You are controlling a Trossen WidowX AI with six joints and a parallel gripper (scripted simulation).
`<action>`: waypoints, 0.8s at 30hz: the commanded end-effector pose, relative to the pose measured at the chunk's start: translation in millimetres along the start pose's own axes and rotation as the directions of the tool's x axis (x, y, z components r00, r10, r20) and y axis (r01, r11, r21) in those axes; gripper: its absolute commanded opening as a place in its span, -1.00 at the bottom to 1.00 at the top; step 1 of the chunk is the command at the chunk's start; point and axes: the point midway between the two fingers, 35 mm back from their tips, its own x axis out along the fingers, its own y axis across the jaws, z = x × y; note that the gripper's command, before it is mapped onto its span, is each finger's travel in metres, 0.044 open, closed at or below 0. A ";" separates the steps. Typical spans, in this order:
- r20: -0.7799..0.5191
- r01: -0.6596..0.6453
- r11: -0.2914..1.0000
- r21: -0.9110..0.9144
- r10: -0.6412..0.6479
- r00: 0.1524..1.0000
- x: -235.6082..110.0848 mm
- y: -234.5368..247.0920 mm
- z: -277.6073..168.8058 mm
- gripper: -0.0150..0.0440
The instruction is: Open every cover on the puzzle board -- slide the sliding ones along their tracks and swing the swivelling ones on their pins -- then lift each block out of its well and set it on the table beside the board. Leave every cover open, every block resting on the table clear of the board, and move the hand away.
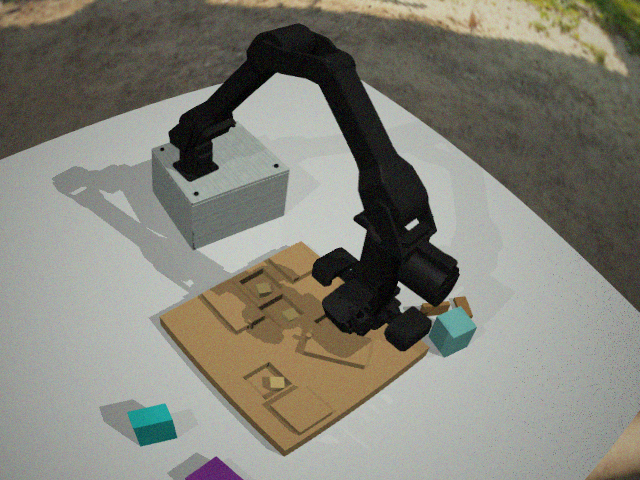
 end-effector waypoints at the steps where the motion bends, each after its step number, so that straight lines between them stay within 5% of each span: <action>1: 0.001 -0.004 1.000 -0.004 0.004 1.000 -0.7 6.9 3.4 -0.49; 24: 0.003 -0.006 1.000 -0.004 0.006 1.000 -1.2 23.8 19.1 -0.49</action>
